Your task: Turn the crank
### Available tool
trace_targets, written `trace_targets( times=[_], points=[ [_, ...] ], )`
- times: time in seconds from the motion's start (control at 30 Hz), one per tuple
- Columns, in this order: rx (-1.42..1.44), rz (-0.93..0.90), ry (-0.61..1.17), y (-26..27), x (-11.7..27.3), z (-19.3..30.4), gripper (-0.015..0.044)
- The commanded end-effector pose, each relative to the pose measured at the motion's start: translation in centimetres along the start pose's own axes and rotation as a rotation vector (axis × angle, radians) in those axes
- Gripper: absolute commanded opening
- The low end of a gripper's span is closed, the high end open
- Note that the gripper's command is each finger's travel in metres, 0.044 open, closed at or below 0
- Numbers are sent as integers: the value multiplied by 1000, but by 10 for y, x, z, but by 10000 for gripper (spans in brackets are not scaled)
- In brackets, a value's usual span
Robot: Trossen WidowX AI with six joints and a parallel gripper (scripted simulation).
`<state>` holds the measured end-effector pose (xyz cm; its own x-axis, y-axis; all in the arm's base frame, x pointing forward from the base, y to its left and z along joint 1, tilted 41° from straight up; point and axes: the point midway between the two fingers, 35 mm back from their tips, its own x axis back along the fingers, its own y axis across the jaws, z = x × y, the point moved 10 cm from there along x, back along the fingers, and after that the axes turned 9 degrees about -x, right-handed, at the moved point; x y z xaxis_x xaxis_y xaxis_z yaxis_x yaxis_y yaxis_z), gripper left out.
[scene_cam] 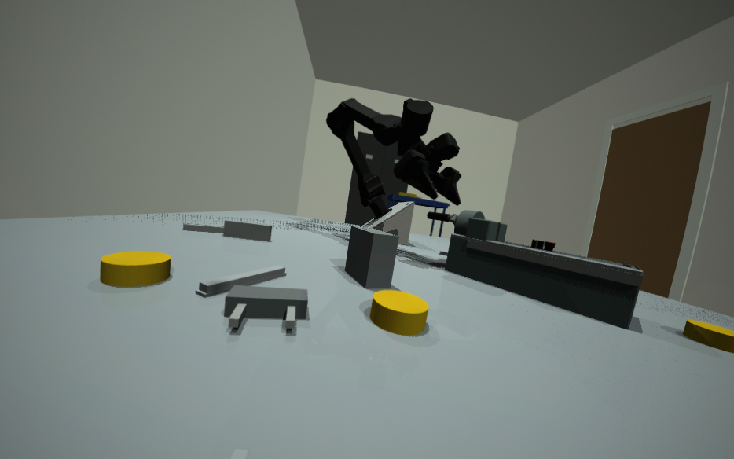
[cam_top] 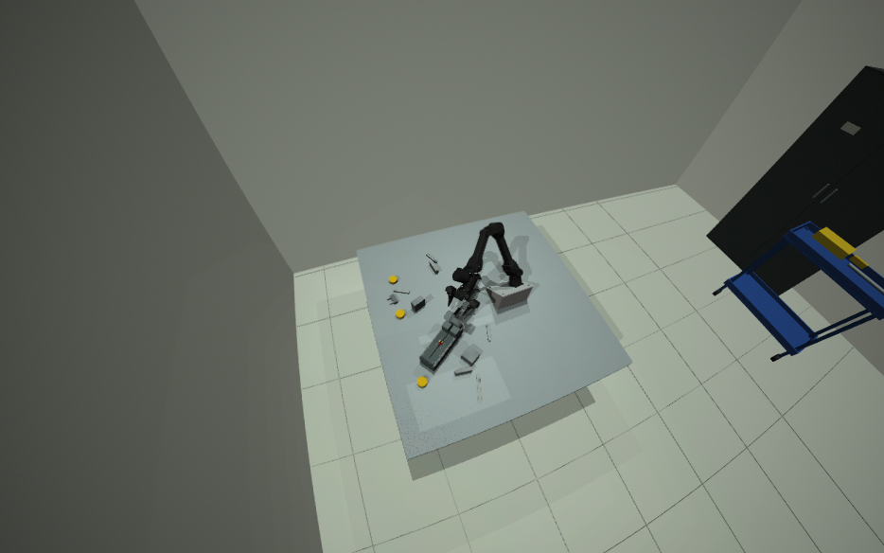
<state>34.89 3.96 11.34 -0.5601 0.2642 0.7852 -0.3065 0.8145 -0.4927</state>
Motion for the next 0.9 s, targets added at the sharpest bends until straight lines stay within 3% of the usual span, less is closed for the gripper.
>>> trace_targets(
  times=[0.0,0.87],
  points=[
    [4,-3,-6,0,-4,3,440],
    [5,-2,-6,-5,-35,33,440]
  ],
)
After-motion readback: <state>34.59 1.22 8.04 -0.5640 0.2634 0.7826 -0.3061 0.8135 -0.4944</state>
